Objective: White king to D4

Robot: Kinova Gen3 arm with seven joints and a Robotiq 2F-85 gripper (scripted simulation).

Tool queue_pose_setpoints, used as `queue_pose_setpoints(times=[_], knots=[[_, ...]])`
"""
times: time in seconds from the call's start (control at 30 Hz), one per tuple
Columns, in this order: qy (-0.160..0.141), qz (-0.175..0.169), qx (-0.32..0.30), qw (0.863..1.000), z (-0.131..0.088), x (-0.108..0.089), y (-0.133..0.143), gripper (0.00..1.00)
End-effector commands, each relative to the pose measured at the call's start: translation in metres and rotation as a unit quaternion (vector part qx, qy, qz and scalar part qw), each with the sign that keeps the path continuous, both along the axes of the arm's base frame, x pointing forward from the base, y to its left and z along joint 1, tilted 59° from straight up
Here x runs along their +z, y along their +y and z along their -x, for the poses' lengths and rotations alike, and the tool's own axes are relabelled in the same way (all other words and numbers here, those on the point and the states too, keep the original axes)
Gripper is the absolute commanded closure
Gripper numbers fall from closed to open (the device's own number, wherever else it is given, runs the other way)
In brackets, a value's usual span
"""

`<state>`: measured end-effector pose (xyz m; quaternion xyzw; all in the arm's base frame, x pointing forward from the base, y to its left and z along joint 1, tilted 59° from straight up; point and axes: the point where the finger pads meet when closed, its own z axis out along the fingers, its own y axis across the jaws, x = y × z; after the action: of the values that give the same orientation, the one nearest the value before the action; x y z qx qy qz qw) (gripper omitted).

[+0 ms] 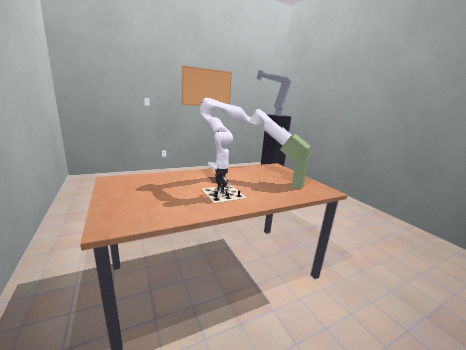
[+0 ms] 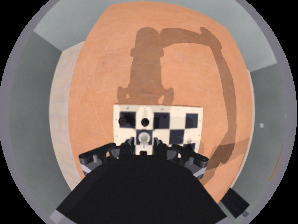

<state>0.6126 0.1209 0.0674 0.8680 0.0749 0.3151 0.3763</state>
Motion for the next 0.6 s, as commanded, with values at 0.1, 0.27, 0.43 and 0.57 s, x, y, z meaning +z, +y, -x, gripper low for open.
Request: queue_pose_setpoints(times=[0.1, 0.27, 0.43, 0.57], knots=[[0.0, 0.0, 0.001, 1.0, 0.0, 0.0, 0.001, 0.59], [0.0, 0.0, 0.001, 1.0, 0.001, 0.001, 0.002, 0.59], [0.0, 0.0, 0.001, 1.0, 0.005, 0.005, 0.007, 0.59], [0.0, 0.0, 0.001, 1.0, 0.015, 0.014, 0.017, 0.59]])
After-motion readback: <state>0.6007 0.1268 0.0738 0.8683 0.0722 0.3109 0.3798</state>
